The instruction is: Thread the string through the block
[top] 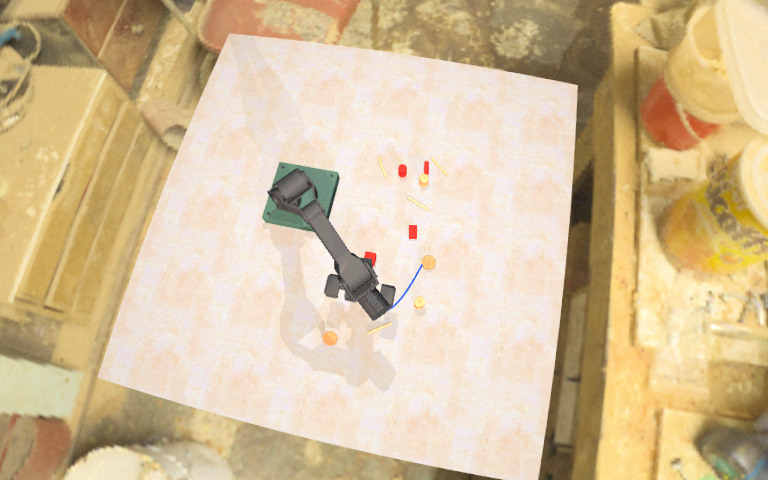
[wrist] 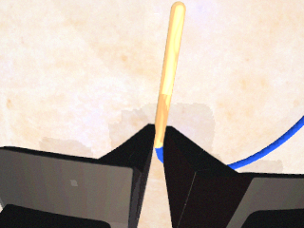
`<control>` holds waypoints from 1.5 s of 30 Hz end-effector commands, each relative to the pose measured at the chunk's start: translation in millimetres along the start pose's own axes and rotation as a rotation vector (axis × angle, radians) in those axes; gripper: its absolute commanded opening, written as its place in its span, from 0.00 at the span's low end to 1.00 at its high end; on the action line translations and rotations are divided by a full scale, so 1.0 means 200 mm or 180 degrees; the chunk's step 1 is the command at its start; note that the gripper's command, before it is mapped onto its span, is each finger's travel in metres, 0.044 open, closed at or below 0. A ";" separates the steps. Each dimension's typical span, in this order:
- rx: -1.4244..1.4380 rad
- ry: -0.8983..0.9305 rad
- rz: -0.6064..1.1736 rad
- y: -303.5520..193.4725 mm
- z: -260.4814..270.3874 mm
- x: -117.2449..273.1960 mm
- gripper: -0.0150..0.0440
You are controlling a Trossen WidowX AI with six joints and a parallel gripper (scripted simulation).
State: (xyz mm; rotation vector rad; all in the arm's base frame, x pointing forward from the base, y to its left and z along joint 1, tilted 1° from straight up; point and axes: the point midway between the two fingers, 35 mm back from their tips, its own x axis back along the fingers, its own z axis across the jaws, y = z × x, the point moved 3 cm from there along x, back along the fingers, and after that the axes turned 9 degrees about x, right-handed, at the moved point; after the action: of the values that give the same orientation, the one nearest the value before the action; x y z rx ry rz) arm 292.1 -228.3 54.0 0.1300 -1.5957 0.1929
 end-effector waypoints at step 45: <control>-0.0011 -0.0011 0.0032 0.23 -0.03 0.02 0.25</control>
State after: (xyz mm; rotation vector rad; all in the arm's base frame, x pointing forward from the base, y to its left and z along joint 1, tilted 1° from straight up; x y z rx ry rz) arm 287.9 -185.5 53.3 0.1286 -1.5955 0.1934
